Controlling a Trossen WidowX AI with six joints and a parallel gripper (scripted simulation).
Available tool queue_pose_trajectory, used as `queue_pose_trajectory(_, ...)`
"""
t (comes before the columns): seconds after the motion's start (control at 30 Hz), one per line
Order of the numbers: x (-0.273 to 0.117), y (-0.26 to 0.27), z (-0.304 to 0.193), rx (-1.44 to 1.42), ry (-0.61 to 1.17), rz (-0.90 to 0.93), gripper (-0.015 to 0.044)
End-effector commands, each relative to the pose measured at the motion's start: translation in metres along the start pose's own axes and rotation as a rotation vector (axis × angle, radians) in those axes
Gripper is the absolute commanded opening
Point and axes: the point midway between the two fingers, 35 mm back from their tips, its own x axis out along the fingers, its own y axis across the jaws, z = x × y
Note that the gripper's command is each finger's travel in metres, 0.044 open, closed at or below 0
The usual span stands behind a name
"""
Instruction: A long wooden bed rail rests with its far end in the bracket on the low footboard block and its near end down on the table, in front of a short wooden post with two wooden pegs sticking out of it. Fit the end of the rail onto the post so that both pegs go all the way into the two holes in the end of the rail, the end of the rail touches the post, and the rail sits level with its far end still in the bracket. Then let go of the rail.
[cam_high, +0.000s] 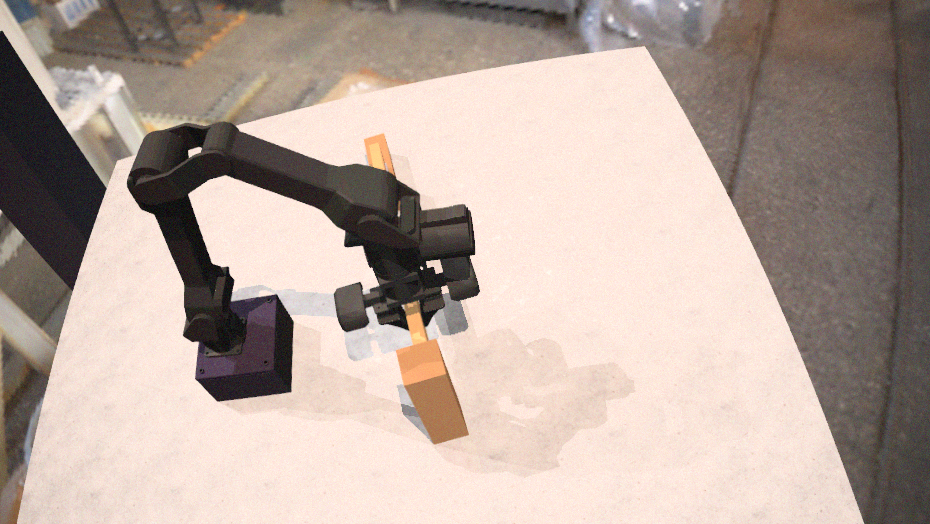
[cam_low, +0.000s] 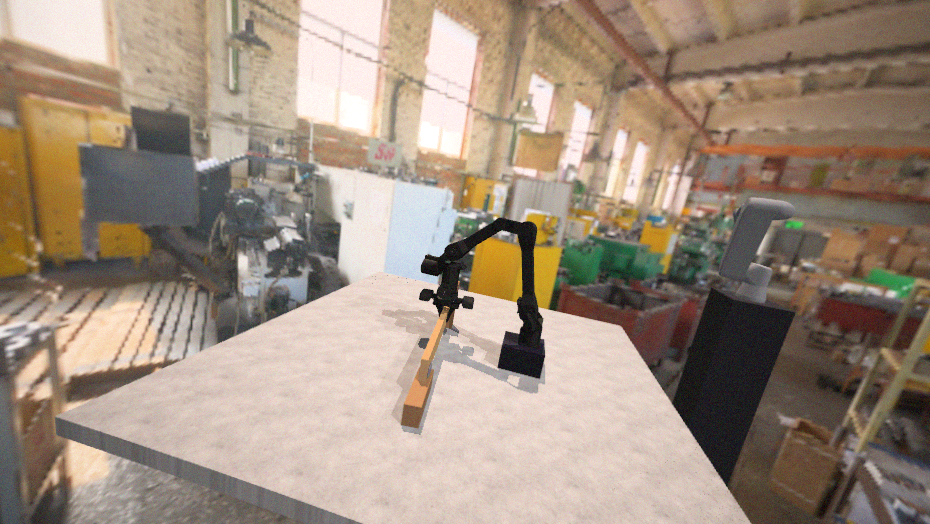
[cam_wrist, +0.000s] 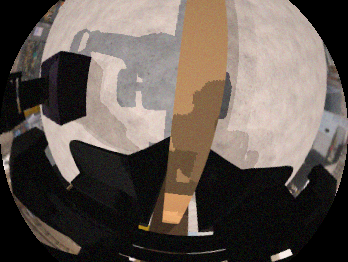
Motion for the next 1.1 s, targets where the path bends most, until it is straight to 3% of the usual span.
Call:
queue_pose_trajectory(0.0, 0.0002, -0.0010, -0.0019, -0.004, 0.001, -0.004, 0.0000)
queue_pose_trajectory(1.07, -0.0014, -0.0013, -0.0116, -0.004, 0.002, -0.004, 0.0000)
